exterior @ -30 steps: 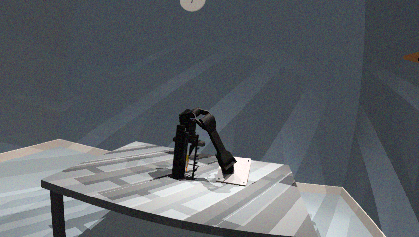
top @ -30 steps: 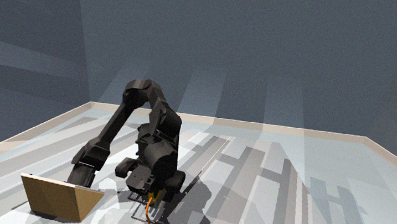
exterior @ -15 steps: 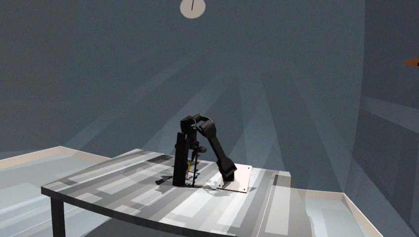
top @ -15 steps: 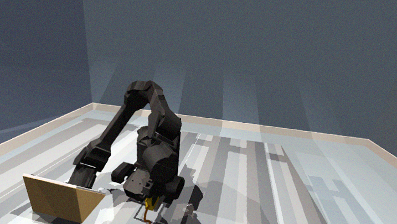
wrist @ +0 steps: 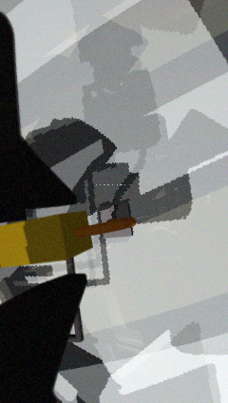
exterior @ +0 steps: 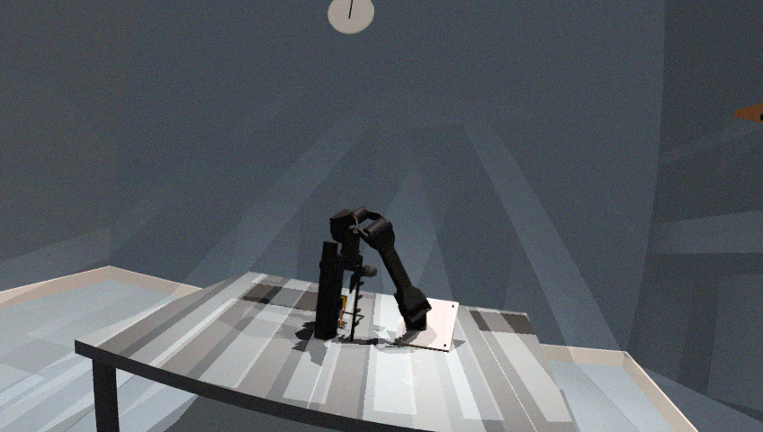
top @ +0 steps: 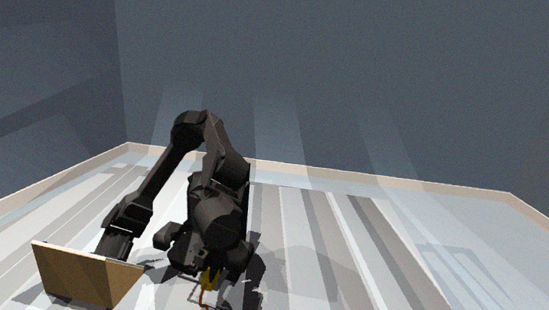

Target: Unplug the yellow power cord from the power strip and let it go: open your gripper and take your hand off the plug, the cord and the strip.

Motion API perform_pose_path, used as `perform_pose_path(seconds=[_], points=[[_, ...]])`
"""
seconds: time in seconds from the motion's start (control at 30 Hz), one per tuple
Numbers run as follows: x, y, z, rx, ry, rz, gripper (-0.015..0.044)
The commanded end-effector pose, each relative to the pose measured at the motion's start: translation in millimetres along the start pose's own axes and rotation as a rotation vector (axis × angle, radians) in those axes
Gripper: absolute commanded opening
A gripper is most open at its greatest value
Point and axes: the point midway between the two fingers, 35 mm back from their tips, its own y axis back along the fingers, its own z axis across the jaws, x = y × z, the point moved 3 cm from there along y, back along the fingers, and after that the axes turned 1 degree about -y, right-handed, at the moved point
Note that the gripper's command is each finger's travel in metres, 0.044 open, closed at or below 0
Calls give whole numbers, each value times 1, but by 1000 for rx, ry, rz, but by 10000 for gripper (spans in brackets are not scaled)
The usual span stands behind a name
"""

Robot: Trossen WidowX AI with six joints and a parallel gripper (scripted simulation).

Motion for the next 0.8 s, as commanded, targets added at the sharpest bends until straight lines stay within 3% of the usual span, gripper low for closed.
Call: perform_pose_path(seconds=[0.0, 0.77], points=[[3, 2, 1, -6, -1, -1, 160], [34, 2, -1, -5, -2, 1, 160]])
